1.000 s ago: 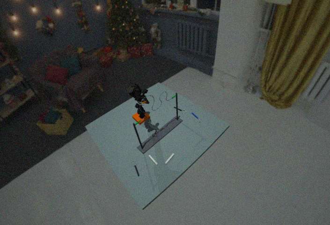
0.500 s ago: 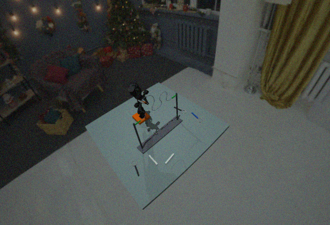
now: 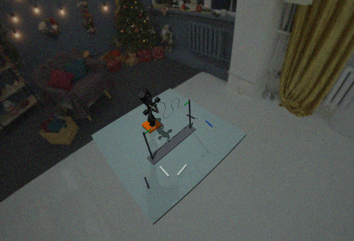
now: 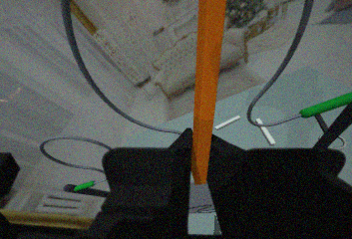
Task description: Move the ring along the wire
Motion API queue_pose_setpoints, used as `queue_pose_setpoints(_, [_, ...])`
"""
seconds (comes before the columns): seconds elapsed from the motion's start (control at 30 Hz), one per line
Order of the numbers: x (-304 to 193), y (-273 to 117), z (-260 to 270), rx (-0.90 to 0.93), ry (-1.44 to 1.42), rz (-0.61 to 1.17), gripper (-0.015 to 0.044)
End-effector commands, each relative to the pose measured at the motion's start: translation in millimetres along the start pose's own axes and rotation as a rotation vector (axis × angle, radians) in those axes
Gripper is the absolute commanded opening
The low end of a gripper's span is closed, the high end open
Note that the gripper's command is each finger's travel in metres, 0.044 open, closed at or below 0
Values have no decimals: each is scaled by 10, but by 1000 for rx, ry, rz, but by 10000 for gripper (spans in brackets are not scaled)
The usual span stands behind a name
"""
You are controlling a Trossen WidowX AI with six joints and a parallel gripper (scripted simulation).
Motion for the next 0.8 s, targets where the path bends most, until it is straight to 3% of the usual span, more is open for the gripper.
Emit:
queue_pose_setpoints(0.0, [-11,-9,15,-21,-48,-11,-150])
queue_pose_setpoints(0.77, [-51,7,25,-142,-305,-58,-150])
Point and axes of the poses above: the point midway between the two fingers, 35 mm back from their tips, its own y axis out along the fingers, its own z axis across the jaws, x = y × z, the point moved 10 cm from there along -y, back along the fingers, and after that the axes turned 5 degrees about y, right-handed, at the moved point
